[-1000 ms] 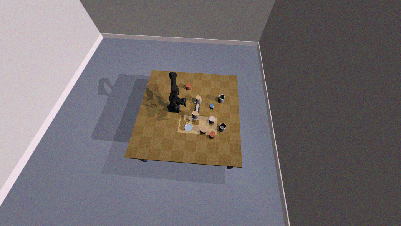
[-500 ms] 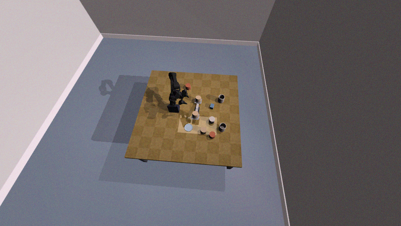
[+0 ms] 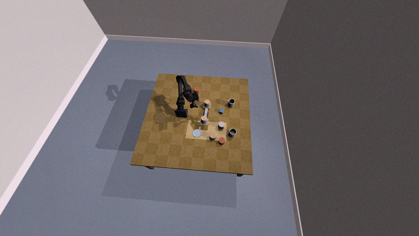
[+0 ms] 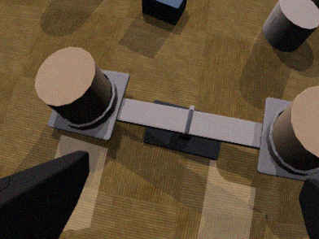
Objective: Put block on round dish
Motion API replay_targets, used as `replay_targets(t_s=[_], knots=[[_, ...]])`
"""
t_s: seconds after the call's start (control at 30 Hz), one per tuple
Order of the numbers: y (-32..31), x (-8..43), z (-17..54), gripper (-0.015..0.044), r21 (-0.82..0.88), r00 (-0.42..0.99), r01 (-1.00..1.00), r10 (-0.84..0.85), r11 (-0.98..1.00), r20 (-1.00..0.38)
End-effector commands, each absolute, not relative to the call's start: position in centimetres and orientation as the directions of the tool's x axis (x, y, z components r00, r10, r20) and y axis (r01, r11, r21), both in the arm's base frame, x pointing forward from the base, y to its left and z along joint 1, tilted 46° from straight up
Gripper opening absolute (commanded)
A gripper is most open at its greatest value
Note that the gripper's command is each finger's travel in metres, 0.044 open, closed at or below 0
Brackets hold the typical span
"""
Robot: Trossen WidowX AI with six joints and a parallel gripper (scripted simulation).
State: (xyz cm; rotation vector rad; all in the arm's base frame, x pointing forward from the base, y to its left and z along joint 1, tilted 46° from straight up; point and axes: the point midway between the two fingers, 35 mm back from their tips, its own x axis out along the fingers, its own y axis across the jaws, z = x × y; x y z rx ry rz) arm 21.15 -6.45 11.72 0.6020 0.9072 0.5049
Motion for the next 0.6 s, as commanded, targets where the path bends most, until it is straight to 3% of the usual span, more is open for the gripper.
replay_targets(t_s=[0.0, 0.57], knots=[[-5.9, 22.1, 11.9, 0.0440, 0.641, 0.484, -0.224, 0.655, 0.734, -0.581], [-1.3, 26.1, 13.0, 0.0440, 0.466, 0.275, -0.630, 0.740, 0.621, -0.614]])
